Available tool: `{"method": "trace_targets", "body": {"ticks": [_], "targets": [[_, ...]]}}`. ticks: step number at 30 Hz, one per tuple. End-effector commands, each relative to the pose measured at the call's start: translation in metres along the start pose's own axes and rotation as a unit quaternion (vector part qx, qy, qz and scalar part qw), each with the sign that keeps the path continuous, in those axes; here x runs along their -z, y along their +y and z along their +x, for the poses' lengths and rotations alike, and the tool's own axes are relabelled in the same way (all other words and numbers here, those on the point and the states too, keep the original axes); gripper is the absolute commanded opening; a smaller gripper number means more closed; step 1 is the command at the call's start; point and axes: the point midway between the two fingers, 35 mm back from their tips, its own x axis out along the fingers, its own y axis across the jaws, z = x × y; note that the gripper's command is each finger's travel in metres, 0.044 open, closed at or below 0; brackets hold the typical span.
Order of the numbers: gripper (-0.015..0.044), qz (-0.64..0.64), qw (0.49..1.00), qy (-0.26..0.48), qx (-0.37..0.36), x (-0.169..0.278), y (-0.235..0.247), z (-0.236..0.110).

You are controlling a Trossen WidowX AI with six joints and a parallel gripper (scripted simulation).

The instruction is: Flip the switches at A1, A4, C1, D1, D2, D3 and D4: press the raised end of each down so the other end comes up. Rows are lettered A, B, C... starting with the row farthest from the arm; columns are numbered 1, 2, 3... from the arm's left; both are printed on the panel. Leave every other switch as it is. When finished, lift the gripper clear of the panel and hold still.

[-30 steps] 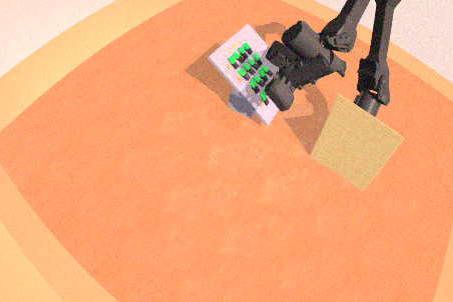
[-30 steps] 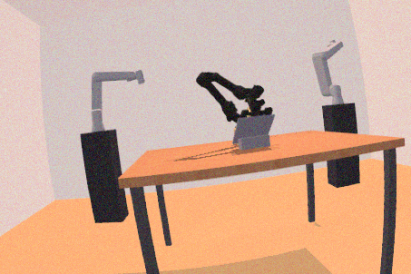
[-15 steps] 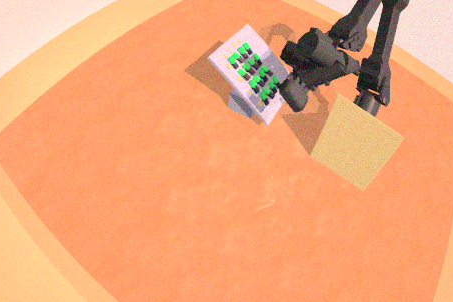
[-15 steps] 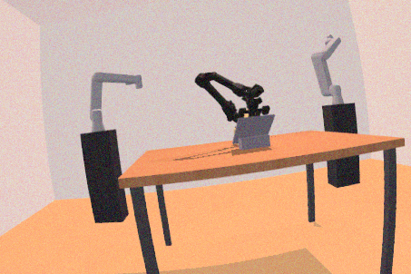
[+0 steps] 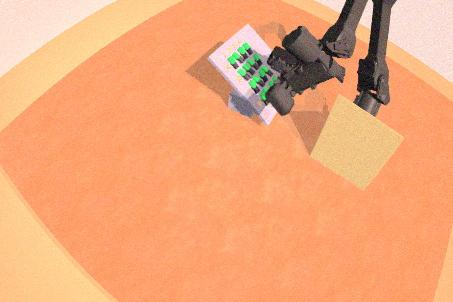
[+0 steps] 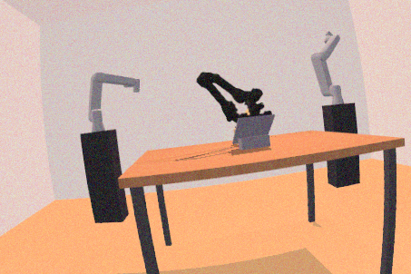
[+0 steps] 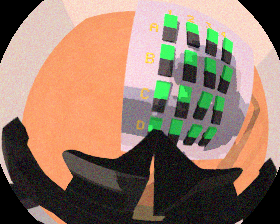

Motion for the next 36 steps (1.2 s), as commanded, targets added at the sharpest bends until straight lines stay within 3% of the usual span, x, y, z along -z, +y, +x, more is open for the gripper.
{"method": "trace_targets", "body": {"ticks": [1,36], "targets": [[0.0000,-0.003,1.000,0.001,-0.001,0.001,0.000,0.003],[0.0000,-0.003,1.000,0.001,-0.001,0.001,0.000,0.017]]}}
